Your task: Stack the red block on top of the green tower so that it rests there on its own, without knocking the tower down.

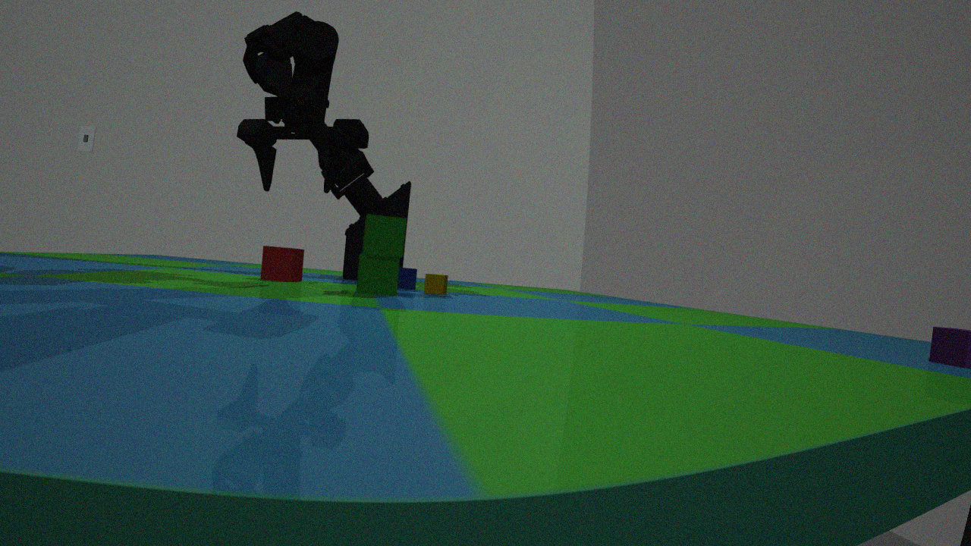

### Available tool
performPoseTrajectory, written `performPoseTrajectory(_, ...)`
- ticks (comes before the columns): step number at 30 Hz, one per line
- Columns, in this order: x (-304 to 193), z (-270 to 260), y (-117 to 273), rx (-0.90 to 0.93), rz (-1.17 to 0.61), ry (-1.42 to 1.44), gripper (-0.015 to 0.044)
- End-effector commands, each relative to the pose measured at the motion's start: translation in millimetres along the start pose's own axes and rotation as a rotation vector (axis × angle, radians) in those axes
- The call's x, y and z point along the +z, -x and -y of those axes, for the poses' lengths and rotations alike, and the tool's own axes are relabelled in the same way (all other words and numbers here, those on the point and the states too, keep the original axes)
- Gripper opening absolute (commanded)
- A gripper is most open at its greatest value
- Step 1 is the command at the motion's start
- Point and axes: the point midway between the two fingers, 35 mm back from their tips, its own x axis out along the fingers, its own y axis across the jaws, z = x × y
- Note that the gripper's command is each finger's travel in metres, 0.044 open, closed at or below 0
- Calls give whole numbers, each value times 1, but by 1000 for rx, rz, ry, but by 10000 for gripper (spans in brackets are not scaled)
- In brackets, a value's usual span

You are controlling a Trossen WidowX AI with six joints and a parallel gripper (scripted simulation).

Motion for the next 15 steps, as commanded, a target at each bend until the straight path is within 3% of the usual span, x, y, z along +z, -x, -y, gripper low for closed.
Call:
performPoseTrajectory(1,-7,9,-2,-23,-22,22,440)
performPoseTrajectory(7,-7,9,-8,-22,-23,22,440)
performPoseTrajectory(15,-11,12,-60,-25,-22,21,440)
